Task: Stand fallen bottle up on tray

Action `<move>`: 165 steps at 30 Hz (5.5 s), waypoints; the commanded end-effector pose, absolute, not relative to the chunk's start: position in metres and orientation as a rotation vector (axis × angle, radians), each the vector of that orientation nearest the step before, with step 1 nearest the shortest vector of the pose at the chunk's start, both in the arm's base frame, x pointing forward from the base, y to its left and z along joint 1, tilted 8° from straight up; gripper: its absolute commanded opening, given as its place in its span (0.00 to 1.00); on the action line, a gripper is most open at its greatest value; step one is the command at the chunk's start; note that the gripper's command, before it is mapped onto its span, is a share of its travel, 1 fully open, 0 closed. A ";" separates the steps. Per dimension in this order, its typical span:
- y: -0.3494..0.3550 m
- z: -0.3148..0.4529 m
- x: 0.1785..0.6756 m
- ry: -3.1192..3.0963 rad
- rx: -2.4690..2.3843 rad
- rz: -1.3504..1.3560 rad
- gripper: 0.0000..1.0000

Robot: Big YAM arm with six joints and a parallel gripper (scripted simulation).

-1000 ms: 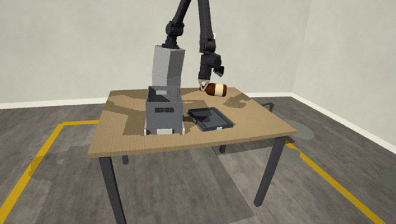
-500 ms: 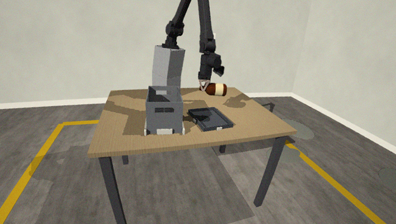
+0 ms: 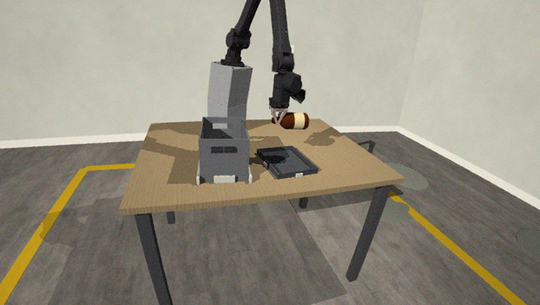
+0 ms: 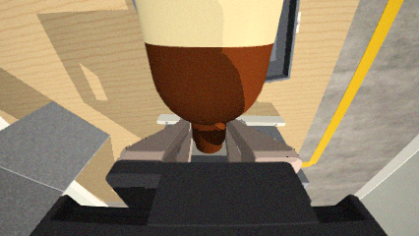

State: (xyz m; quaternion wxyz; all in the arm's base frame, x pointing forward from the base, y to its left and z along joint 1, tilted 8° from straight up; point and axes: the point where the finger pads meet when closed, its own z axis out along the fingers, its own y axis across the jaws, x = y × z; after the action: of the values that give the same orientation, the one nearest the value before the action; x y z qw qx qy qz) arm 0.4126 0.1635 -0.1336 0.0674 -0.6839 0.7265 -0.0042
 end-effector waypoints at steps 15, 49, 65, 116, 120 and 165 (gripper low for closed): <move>0.163 -0.117 0.423 2.142 -2.065 -0.027 0.00; 0.163 -0.117 0.423 2.071 -2.138 -0.036 0.00; 0.163 -0.117 0.423 1.867 -2.321 -0.058 0.00; 0.163 -0.117 0.423 1.801 -2.374 -0.065 0.00; 0.163 -0.117 0.423 1.740 -2.421 -0.071 0.00; 0.163 -0.117 0.423 1.584 -2.529 -0.086 0.00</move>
State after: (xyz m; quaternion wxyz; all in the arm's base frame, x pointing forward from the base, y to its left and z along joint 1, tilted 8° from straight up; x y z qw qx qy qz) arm 0.4131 0.1637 -0.1329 0.0649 -0.8450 0.5304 -0.0216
